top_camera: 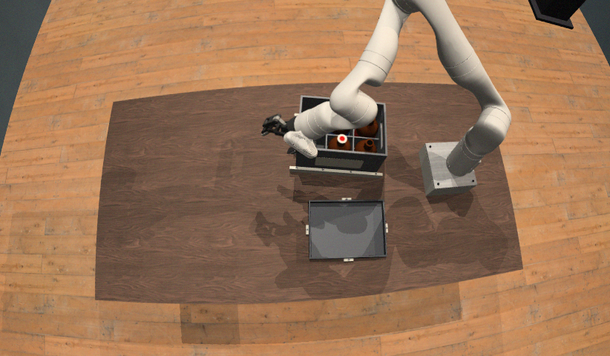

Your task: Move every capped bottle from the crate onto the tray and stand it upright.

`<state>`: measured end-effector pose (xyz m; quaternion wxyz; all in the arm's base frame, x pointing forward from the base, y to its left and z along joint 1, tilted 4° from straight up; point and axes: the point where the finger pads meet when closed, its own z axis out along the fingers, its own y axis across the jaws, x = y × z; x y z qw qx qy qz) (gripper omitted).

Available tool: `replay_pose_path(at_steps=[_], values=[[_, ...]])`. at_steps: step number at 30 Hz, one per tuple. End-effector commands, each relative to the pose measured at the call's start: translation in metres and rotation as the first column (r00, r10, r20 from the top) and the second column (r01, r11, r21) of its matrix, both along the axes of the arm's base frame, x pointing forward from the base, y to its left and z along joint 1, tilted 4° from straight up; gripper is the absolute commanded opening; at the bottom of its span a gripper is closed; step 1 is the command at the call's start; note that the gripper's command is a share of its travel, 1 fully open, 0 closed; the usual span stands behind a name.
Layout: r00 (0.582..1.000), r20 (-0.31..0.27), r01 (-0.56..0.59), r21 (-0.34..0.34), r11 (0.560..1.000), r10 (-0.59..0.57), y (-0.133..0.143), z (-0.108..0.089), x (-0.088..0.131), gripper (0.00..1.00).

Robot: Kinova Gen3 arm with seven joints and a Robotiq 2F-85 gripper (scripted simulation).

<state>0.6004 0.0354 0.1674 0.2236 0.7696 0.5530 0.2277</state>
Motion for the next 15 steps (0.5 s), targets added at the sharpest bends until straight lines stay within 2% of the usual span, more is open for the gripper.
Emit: replay_pose_path(at_steps=[1,10,12,13,15], values=[[1.000,-0.016,0.005,-0.002,1.000,-0.005,-0.015,0.005,-0.002,1.00],[0.992,-0.119,-0.046,-0.008,0.999,0.045,-0.038,0.009,-0.020,1.00],[0.992,-0.119,-0.046,-0.008,0.999,0.045,-0.038,0.009,-0.020,1.00],[0.989,-0.131,-0.068,-0.008,0.998,0.067,-0.031,0.007,-0.024,1.00],[0.985,-0.154,-0.079,-0.008,0.997,0.077,-0.036,0.007,-0.028,1.00]])
